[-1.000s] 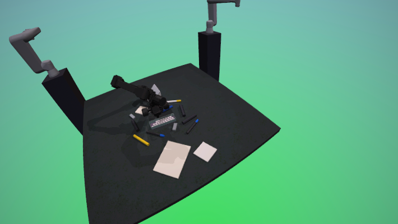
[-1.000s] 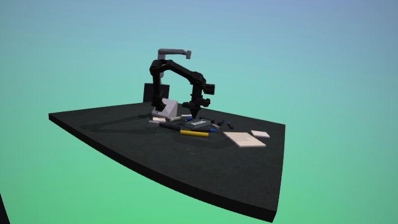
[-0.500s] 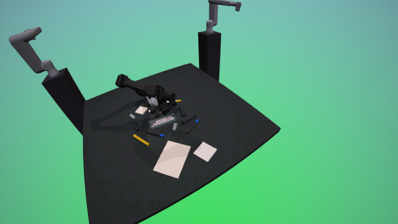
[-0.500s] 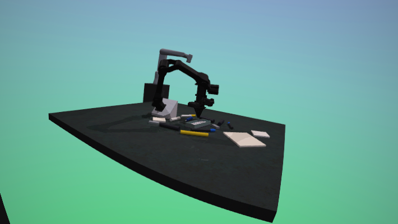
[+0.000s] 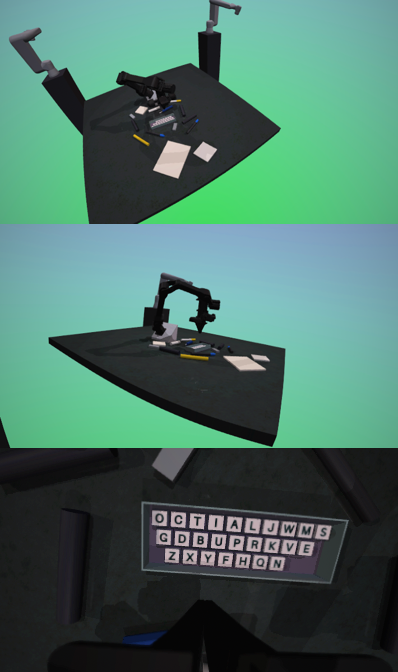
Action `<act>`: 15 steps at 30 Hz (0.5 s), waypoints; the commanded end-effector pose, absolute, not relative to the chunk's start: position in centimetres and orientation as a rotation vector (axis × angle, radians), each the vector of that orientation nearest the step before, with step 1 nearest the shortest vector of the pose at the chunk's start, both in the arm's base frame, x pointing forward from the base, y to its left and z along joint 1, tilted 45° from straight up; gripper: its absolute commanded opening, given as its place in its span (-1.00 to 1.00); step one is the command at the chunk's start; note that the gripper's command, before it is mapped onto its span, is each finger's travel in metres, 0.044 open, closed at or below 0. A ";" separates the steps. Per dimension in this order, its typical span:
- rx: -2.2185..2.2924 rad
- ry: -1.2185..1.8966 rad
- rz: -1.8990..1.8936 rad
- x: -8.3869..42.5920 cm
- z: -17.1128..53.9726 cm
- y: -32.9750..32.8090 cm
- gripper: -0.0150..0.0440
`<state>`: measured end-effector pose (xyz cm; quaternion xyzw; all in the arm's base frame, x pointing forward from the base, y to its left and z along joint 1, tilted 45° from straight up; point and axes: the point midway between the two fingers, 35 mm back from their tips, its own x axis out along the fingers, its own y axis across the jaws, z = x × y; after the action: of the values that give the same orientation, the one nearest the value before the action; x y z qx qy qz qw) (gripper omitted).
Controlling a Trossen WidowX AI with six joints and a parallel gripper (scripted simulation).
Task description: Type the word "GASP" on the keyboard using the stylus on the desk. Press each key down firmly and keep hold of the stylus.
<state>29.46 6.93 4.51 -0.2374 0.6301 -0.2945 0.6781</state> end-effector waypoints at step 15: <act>-0.531 1.417 -0.664 29.5 4.5 6.9 -0.49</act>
<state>29.46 6.85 4.48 -0.2365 0.6304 -0.2954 0.6778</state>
